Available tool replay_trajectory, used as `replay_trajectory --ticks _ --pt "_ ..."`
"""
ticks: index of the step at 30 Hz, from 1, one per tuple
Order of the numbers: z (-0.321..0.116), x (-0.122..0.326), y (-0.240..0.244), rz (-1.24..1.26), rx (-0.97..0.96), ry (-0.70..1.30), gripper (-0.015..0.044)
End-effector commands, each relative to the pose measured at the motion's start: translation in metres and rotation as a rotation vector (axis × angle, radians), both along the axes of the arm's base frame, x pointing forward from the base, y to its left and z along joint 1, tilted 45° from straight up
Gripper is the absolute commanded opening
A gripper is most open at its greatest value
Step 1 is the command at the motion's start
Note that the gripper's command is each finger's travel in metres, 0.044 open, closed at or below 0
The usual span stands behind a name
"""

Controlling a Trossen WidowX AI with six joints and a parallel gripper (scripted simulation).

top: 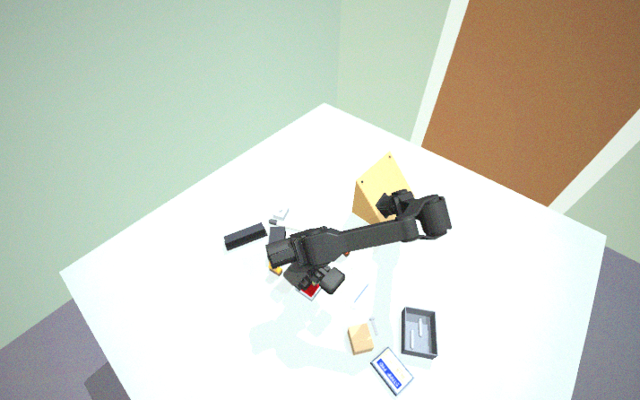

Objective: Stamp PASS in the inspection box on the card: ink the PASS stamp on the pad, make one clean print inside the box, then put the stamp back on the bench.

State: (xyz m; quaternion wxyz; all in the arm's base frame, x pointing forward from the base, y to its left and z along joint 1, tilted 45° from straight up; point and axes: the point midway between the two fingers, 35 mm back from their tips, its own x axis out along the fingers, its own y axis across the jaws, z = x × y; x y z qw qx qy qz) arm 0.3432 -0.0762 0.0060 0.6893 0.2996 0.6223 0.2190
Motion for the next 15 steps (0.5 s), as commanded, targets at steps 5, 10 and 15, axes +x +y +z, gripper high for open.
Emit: replay_trajectory --ticks 5,10,15 --pt "-0.0041 0.0 0.0055 -0.001 0.006 0.002 0.0" --pt "-0.006 0.0001 0.0076 -0.001 0.007 0.001 0.0" --pt "-0.006 0.0001 0.0076 -0.001 0.007 0.001 0.0"
